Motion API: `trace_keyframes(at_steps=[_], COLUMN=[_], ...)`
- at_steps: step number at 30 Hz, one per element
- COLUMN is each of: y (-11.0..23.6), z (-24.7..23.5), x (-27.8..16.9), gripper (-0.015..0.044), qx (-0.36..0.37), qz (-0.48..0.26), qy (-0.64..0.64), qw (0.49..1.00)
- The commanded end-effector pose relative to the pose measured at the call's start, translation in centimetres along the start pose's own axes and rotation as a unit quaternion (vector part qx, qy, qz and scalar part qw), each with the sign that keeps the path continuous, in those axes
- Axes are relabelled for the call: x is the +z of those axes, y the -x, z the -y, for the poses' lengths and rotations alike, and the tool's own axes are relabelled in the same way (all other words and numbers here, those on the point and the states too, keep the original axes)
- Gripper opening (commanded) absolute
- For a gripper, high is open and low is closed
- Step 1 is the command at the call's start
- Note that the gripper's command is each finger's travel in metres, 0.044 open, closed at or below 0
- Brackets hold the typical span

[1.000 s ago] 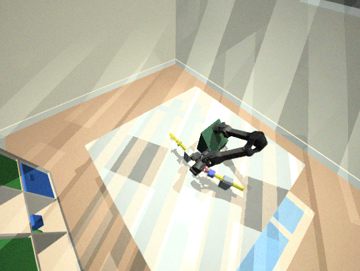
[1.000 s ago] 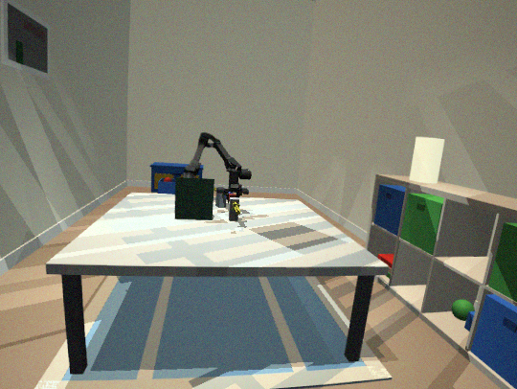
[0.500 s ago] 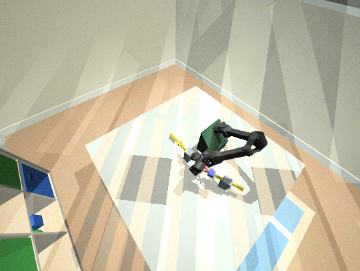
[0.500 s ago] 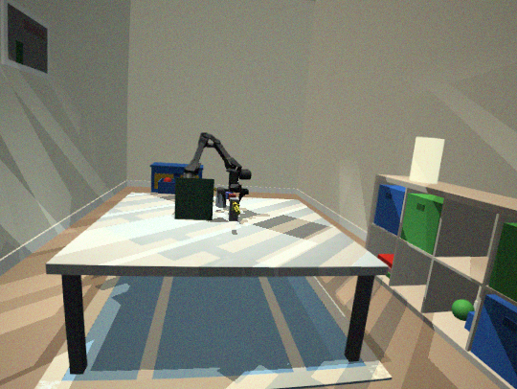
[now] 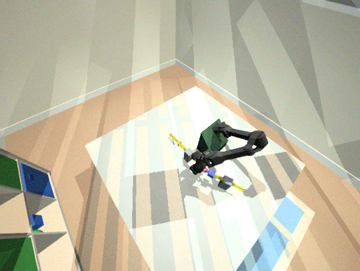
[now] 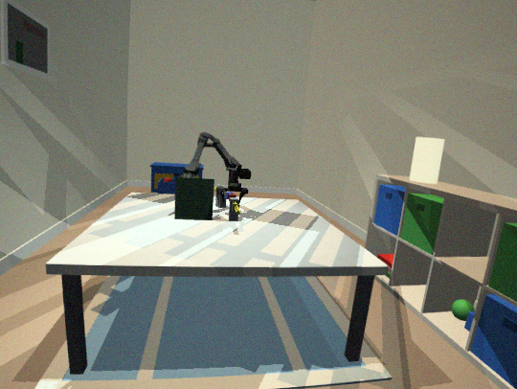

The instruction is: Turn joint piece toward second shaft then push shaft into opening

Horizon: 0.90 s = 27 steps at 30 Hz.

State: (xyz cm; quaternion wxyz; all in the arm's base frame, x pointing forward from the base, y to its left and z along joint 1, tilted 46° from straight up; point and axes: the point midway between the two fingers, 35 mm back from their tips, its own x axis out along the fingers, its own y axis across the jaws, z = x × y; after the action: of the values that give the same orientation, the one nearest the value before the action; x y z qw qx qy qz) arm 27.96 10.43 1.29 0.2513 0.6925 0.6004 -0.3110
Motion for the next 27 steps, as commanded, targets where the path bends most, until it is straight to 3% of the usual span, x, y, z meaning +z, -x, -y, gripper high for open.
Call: trace_keyframes(at_steps=[1,9,27], y=[2.0,2.5,7.6], z=[-0.4,-0.4,-0.9], x=[-0.5,-0.4,0.4], gripper=[0.0440,0.0440,0.0440], qx=[0.011,0.010,-0.005], qz=[0.036,0.044,0.027], qy=[0.009,0.020,0.317], qw=[0.999,0.999,0.948])
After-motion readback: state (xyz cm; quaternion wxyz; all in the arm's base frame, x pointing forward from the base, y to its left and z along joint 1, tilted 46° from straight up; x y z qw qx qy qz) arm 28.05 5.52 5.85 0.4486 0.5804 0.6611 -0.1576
